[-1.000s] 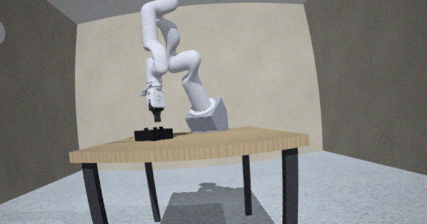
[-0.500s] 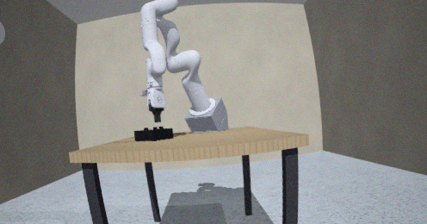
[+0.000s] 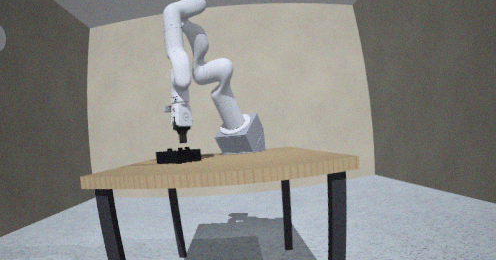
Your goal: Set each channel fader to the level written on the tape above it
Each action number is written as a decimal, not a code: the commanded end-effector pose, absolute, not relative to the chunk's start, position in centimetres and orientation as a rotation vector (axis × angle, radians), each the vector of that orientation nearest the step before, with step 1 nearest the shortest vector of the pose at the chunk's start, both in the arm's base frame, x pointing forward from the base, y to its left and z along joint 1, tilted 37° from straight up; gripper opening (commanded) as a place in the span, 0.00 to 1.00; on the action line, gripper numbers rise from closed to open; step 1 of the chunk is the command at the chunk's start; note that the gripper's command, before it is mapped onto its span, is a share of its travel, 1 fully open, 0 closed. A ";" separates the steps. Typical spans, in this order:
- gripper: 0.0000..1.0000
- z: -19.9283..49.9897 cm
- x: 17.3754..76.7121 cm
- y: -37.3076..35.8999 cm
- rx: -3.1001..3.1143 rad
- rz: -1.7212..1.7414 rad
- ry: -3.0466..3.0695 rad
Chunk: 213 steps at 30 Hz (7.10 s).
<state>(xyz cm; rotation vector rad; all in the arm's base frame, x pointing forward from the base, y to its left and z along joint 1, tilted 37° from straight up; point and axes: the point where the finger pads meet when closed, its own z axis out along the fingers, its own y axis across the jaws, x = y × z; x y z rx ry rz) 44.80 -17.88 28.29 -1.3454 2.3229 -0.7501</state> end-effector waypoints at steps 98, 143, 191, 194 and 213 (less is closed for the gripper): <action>0.00 27.2 45.8 -18.3 -1.346 -0.752 2.330; 0.00 26.6 46.3 -18.5 -1.346 -0.752 2.330; 0.00 26.3 46.3 -18.8 -1.346 -0.752 2.330; 0.00 26.3 46.3 -18.9 -1.346 -0.752 2.330; 0.00 26.2 45.9 -19.6 -1.346 -0.752 2.330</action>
